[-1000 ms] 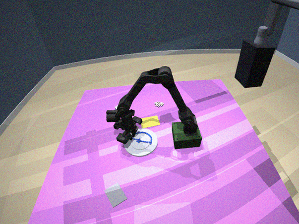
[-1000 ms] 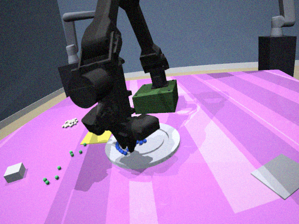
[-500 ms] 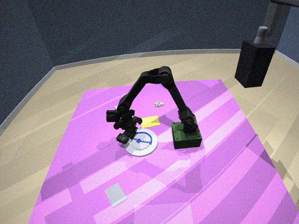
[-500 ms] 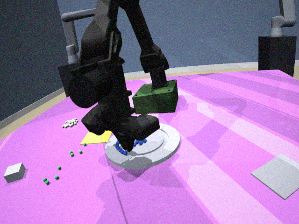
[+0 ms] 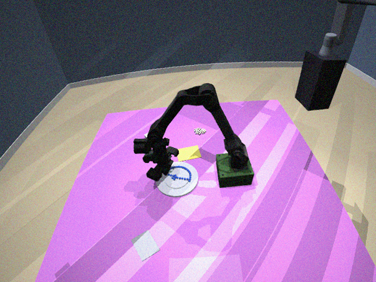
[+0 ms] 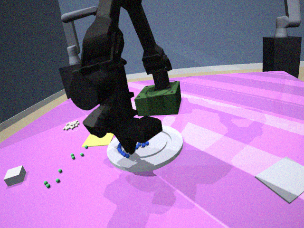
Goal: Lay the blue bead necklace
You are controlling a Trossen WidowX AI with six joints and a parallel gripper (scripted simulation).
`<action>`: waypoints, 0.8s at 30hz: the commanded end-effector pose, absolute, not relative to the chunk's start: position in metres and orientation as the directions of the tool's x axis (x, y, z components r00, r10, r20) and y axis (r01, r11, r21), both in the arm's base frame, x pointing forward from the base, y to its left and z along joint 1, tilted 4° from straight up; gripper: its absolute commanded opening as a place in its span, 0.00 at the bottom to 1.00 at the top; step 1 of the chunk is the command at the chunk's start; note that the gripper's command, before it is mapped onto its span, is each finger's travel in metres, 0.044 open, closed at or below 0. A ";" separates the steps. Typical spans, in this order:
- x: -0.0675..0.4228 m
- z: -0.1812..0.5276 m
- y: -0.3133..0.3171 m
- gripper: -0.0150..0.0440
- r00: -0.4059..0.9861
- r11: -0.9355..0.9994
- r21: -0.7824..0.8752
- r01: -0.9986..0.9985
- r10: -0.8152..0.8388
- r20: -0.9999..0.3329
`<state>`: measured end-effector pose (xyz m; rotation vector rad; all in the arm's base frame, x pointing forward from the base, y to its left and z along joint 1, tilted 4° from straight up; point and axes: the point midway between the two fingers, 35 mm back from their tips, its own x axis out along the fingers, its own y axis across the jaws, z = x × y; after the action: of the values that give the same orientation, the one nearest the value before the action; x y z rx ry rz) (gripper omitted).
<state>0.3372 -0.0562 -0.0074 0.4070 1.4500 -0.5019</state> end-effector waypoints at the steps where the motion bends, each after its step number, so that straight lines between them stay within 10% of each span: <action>1: 0.337 -0.007 -0.056 0.25 0.051 0.832 -0.037 0.554 -0.078 -0.996; 24: 0.351 -0.002 -0.052 0.25 0.048 0.831 -0.036 0.556 -0.075 -0.996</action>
<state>0.3503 -0.0529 0.0012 0.4061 1.4461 -0.4984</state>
